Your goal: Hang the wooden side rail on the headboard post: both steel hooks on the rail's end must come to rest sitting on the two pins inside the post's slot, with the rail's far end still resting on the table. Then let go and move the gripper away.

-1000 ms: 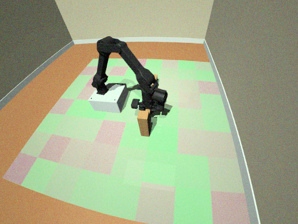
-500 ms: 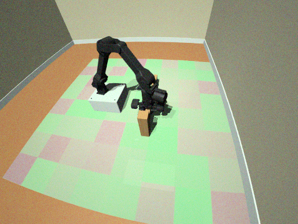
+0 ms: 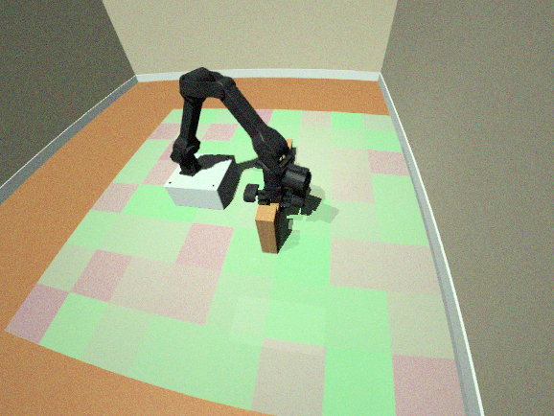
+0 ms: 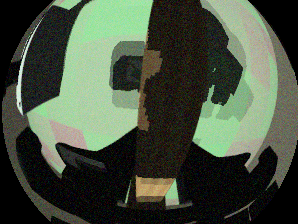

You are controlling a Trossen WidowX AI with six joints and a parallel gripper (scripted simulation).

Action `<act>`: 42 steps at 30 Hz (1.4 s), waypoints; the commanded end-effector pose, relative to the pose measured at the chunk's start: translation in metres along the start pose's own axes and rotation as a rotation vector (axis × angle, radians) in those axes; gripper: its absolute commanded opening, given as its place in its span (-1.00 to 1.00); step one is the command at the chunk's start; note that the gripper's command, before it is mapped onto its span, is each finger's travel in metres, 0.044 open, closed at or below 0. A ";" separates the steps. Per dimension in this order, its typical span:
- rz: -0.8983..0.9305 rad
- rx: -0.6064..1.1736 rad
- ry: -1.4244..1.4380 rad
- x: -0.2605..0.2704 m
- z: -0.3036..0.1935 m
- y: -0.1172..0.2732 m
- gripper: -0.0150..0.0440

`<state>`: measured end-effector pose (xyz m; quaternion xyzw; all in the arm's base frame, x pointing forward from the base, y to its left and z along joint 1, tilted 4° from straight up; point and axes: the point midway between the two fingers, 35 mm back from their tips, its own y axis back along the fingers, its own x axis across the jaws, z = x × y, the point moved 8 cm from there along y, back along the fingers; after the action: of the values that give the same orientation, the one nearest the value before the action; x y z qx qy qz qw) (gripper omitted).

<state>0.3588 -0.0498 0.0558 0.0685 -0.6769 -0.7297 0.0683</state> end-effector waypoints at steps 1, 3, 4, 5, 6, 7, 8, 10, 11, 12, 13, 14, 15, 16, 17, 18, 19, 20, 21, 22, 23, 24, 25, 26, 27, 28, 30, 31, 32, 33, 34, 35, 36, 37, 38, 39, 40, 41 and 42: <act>-0.014 0.008 0.003 -0.002 -0.002 0.004 -0.49; -0.014 0.008 0.003 -0.002 -0.002 0.004 -0.49; -0.014 0.008 0.003 -0.002 -0.002 0.004 -0.49; -0.014 0.008 0.003 -0.002 -0.002 0.004 -0.49; -0.014 0.008 0.003 -0.002 -0.002 0.003 -0.49; -0.014 0.008 0.003 -0.002 -0.003 0.003 -0.49; -0.014 0.008 0.003 -0.002 -0.003 0.003 -0.49; -0.014 0.008 0.003 -0.003 -0.003 0.003 -0.49; -0.014 0.008 0.003 -0.003 -0.003 0.003 -0.49; -0.014 0.008 0.003 -0.003 -0.003 0.003 -0.49; -0.014 0.008 0.003 -0.003 -0.003 0.003 -0.49; -0.014 0.008 0.003 -0.003 -0.003 0.003 -0.49; -0.014 0.008 0.003 -0.003 -0.003 0.004 -0.49; -0.014 0.008 0.003 -0.003 -0.003 0.004 -0.49; -0.014 0.008 0.003 -0.003 -0.003 0.004 -0.49; -0.014 0.008 0.003 -0.003 -0.003 0.004 -0.49; -0.014 0.008 0.003 -0.003 -0.004 0.004 -0.49; -0.014 0.008 0.003 -0.003 -0.004 0.004 -0.49; -0.014 0.008 0.003 -0.003 -0.004 0.004 -0.49; -0.014 0.008 0.003 -0.003 -0.004 0.004 -0.49; -0.014 0.008 0.003 -0.003 -0.004 0.004 -0.49; -0.014 0.008 0.003 -0.003 -0.004 0.004 -0.49; -0.014 0.008 0.003 -0.003 -0.004 0.004 -0.49; -0.014 0.008 0.003 -0.003 -0.004 0.005 -0.49; -0.014 0.008 0.003 -0.003 -0.004 0.005 -0.49; -0.014 0.008 0.003 -0.003 -0.004 0.005 -0.49; -0.014 0.008 0.003 -0.003 -0.005 0.005 -0.49; -0.014 0.008 0.003 -0.002 -0.005 0.005 -0.49; -0.014 0.008 0.003 -0.002 -0.005 0.005 -0.49; -0.014 0.008 0.003 -0.002 -0.005 0.005 -0.49; -0.014 0.008 0.003 -0.002 -0.005 0.005 -0.49; -0.014 0.008 0.003 -0.002 -0.005 0.005 -0.49; -0.014 0.008 0.003 -0.002 -0.005 0.006 -0.49; -0.014 0.008 0.003 -0.002 -0.005 0.006 -0.49; -0.014 0.008 0.003 -0.002 -0.006 0.006 -0.49; -0.014 0.008 0.003 -0.002 -0.006 0.005 -0.49; -0.014 0.008 0.003 -0.003 -0.006 0.005 -0.49; -0.014 0.008 0.003 -0.003 -0.006 0.005 -0.49; -0.014 0.008 0.003 -0.003 -0.006 0.005 -0.49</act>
<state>0.3596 -0.0540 0.0553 0.0681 -0.6768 -0.7298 0.0686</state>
